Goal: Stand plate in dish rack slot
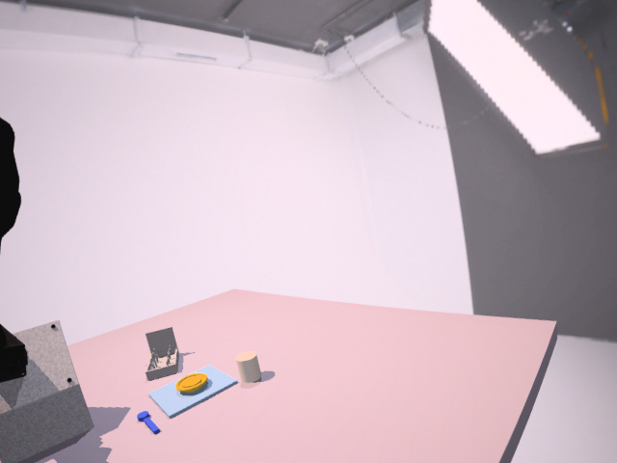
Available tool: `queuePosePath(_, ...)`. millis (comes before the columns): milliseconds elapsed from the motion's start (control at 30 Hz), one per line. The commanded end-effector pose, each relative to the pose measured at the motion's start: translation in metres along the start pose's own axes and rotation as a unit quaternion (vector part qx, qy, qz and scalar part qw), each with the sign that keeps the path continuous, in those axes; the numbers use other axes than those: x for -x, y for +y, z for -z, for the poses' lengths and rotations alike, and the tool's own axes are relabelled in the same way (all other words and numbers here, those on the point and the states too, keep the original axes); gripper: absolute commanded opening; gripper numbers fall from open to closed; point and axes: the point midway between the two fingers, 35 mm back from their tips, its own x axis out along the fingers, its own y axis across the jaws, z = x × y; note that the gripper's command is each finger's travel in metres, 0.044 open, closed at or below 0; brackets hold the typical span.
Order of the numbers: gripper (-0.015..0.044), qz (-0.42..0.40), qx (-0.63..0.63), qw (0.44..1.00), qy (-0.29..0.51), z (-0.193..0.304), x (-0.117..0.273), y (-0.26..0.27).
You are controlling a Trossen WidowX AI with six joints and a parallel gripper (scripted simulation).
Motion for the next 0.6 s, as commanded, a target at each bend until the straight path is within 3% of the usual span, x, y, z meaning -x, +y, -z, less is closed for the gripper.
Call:
queuePosePath(0,0.0400,0.000,0.001,1.000,0.000,0.000,0.000,0.000)
queuePosePath(567,0.0400,0.053,0.105,0.992,-0.048,-0.026,-0.036,0.019)
